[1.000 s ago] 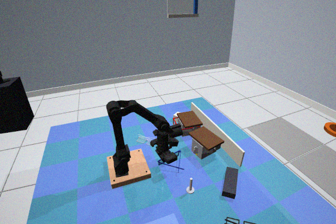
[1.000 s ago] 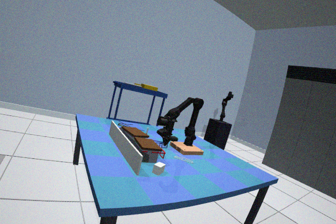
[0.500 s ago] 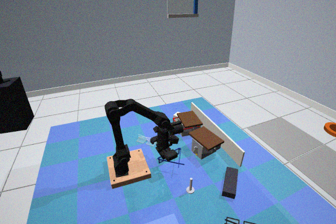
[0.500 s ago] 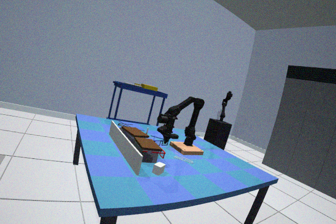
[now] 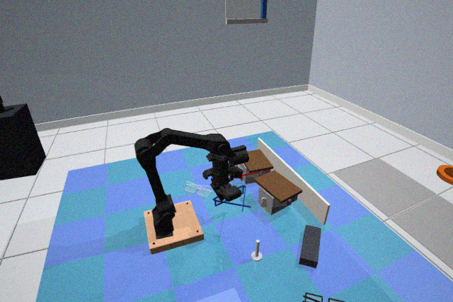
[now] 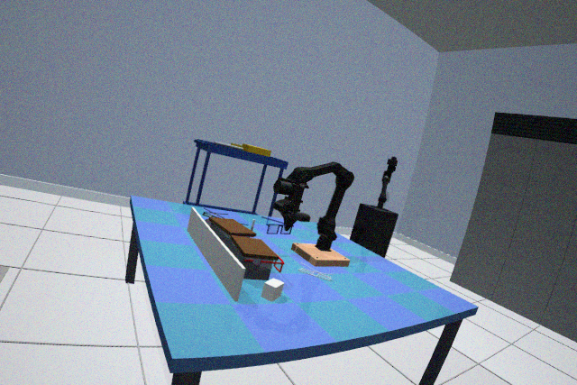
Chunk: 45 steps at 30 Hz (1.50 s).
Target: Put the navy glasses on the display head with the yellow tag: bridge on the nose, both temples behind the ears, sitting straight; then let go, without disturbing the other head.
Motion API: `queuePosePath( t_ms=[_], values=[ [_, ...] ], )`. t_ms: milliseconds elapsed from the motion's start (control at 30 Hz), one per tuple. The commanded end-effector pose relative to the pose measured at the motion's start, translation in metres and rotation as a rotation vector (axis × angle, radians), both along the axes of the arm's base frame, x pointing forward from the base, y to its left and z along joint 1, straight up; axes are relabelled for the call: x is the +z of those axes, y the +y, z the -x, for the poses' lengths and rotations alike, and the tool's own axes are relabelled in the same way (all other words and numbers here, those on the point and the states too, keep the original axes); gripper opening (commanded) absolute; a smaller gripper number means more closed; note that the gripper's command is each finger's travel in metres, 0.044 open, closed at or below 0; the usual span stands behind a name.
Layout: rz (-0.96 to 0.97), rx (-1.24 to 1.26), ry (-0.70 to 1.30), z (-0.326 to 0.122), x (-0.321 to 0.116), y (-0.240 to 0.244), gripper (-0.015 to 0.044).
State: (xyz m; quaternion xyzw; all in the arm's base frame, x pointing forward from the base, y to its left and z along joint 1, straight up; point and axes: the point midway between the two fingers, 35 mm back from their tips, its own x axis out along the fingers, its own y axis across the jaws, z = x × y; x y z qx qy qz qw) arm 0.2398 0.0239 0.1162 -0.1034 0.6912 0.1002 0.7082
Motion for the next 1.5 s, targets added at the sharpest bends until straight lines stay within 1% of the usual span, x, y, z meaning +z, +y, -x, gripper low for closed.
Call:
queuePosePath(
  t_ms=[0, 167, 367, 800, 1233, 1467],
  values=[
    [-0.005, 0.005, 0.003, 0.001, 0.009, 0.000, 0.0000],
    [-0.004, 0.005, 0.002, -0.004, 0.009, -0.007, 0.0000],
    [-0.002, 0.005, 0.001, -0.016, 0.011, -0.031, 0.0000],
    [0.004, 0.005, 0.000, -0.036, 0.012, -0.096, 0.0000],
    [0.010, 0.005, 0.000, -0.037, 0.011, -0.168, 0.0000],
    [0.011, 0.005, 0.000, -0.038, 0.007, -0.172, 0.0000]
  ],
)
